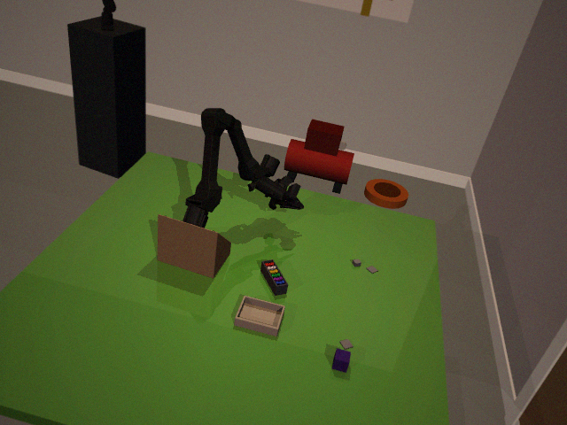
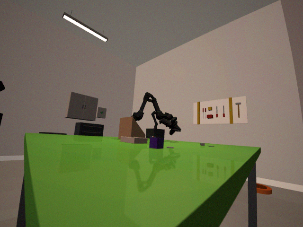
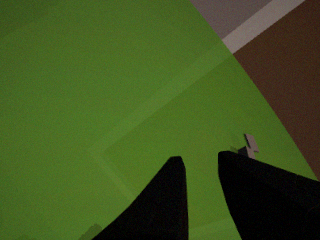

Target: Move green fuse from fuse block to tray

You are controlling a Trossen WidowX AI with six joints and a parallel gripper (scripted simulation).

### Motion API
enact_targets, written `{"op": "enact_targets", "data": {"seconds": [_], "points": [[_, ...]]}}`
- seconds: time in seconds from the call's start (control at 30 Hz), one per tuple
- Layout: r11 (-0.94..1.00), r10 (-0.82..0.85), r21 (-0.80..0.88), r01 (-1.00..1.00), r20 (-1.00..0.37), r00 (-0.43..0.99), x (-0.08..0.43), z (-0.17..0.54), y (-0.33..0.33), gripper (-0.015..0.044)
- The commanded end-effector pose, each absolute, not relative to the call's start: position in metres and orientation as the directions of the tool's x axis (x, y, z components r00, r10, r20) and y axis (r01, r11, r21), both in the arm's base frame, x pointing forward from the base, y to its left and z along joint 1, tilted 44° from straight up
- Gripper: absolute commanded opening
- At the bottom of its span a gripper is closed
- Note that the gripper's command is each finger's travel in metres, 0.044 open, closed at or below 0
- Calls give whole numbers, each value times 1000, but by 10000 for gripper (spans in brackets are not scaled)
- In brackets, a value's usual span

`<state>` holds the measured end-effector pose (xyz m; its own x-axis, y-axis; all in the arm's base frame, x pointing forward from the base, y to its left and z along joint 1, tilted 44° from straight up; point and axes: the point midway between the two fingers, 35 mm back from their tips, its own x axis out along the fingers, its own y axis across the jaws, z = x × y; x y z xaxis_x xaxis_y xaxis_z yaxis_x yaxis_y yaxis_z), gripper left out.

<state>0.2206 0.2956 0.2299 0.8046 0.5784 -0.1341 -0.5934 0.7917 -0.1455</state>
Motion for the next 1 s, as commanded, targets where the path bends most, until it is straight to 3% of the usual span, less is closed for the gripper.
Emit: {"op": "enact_targets", "data": {"seconds": [0.0,0.23,0.5,0.73,0.97], "points": [[754,566,-237,-612,-238,789,242,207,293,68],[590,467,-336,-734,-600,650,296,119,251,68],[514,382,-98,-852,-863,330,322,33,163,68],[557,521,295,-776,-852,50,310,-1,99,68],[479,681,503,-719,-730,-57,291,-6,75,68]]}}
